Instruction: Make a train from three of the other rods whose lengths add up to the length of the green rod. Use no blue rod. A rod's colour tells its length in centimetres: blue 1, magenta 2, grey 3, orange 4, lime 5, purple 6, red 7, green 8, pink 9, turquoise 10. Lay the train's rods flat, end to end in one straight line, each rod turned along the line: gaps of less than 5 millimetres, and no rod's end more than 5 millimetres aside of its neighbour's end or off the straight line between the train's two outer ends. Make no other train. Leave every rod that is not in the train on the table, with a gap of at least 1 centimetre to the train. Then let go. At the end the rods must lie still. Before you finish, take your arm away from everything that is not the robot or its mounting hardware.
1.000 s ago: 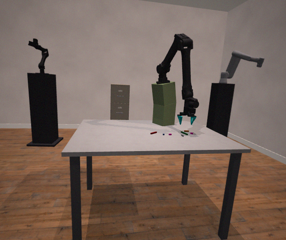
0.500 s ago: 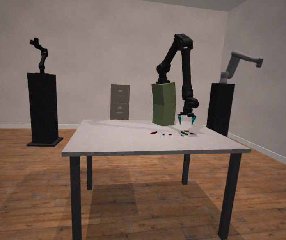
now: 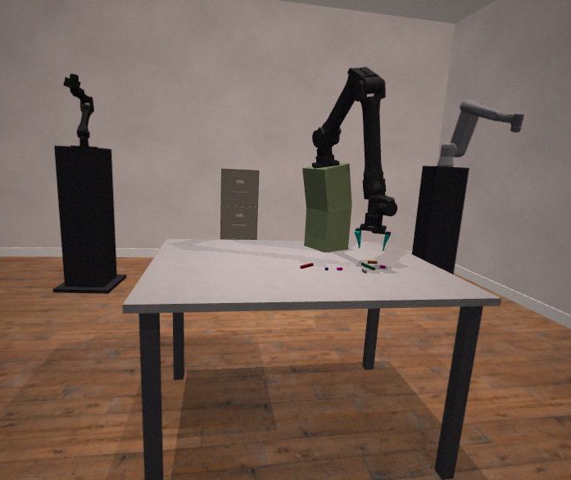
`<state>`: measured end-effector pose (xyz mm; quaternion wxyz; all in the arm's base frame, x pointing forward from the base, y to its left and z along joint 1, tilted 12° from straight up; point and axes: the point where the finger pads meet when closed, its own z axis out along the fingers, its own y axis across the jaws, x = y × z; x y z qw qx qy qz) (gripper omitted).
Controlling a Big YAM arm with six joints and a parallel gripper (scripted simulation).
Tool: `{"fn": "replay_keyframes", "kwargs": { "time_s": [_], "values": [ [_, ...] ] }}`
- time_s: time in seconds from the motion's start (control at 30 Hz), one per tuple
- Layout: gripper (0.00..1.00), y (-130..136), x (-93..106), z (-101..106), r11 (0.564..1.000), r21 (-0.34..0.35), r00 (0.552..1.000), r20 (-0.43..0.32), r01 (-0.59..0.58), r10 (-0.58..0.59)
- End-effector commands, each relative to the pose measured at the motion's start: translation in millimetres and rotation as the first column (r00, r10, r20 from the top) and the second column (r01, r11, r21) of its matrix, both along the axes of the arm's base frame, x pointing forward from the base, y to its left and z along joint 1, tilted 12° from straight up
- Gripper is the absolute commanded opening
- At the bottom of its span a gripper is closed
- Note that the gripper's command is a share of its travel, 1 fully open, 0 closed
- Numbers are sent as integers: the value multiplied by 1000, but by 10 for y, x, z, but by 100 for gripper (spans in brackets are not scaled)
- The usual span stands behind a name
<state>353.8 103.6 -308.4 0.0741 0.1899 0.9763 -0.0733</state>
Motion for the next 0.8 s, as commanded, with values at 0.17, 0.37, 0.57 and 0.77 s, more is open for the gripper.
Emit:
{"fn": "replay_keyframes", "kwargs": {
  "time_s": [0.17, 0.37, 0.57, 0.77],
  "values": [
    [100, -41, -16, -67, 975, 26, 975, 34, 219, -220],
    [100, -41, -16, -67, 957, 37, 957, 44, 287, -288],
    [100, -43, -17, -67, 911, 59, 909, 60, 409, -412],
    [100, -44, -18, -68, 854, 81, 852, 73, 514, -519]
  ]
}}
